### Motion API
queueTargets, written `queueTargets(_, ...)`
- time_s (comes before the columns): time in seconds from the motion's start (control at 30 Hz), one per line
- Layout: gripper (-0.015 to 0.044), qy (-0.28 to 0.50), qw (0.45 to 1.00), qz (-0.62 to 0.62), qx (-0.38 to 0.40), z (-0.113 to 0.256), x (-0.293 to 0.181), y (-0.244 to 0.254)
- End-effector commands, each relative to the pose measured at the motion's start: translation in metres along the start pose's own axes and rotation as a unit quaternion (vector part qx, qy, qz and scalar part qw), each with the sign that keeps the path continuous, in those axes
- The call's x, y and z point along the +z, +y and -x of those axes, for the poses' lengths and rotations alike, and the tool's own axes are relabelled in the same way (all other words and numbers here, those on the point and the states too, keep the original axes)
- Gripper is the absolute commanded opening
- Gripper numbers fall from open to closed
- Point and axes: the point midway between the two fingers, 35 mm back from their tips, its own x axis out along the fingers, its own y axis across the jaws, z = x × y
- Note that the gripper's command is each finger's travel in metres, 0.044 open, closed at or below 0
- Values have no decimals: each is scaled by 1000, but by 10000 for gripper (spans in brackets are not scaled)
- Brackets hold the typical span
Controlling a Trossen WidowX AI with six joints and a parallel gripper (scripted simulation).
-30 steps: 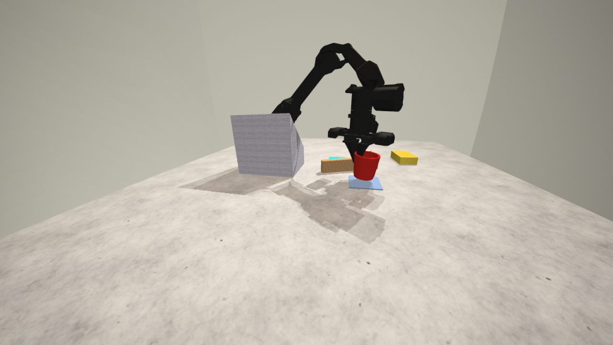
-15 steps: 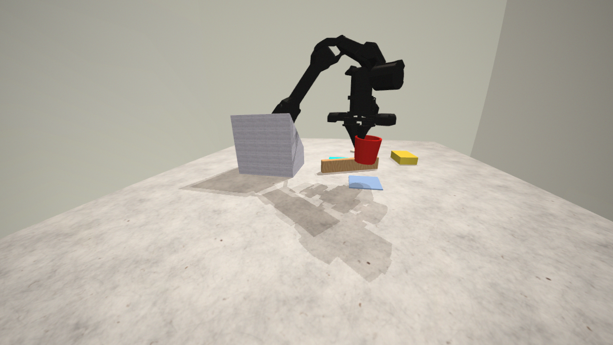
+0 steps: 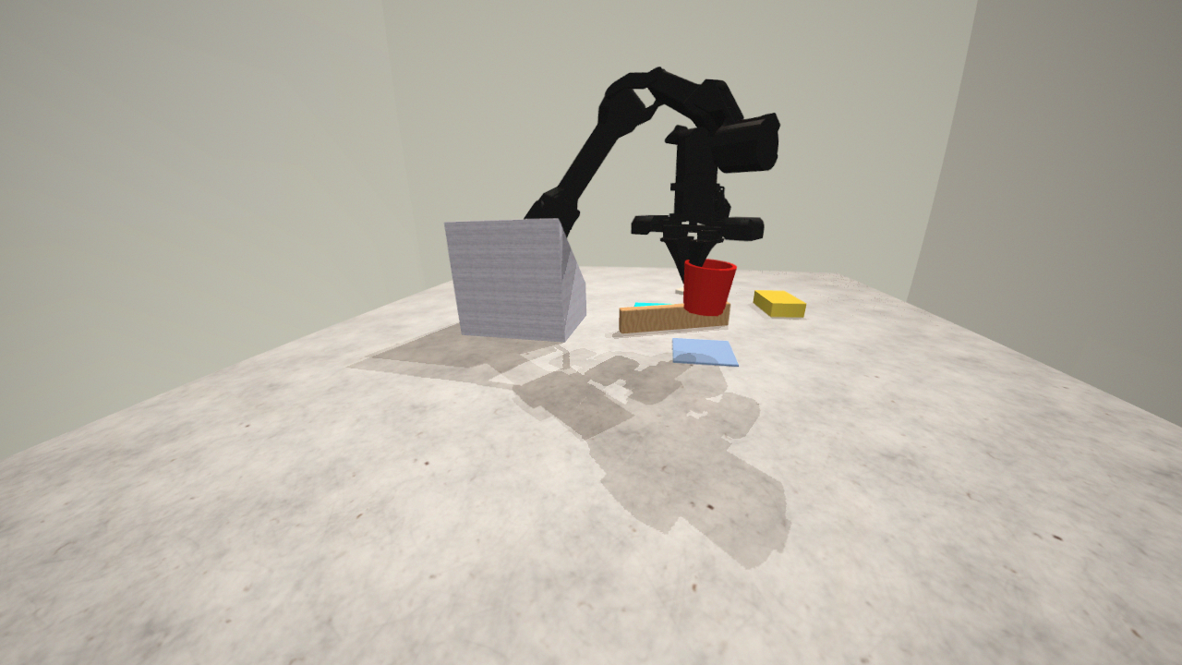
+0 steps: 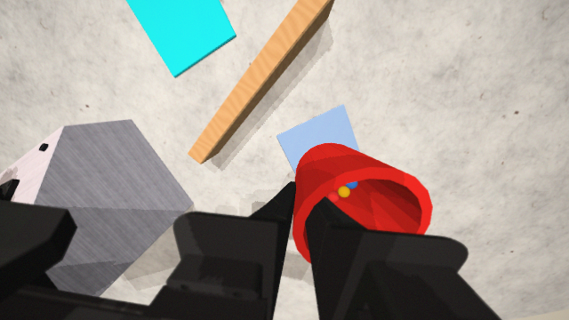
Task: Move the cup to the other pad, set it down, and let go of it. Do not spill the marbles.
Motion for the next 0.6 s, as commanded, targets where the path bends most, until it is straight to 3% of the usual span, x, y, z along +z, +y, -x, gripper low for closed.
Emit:
queueTargets(0.0, 0, 0, 1000, 0, 0, 0, 0, 0)
queueTargets(0.57, 0, 0, 1000, 0, 0, 0, 12, 15)
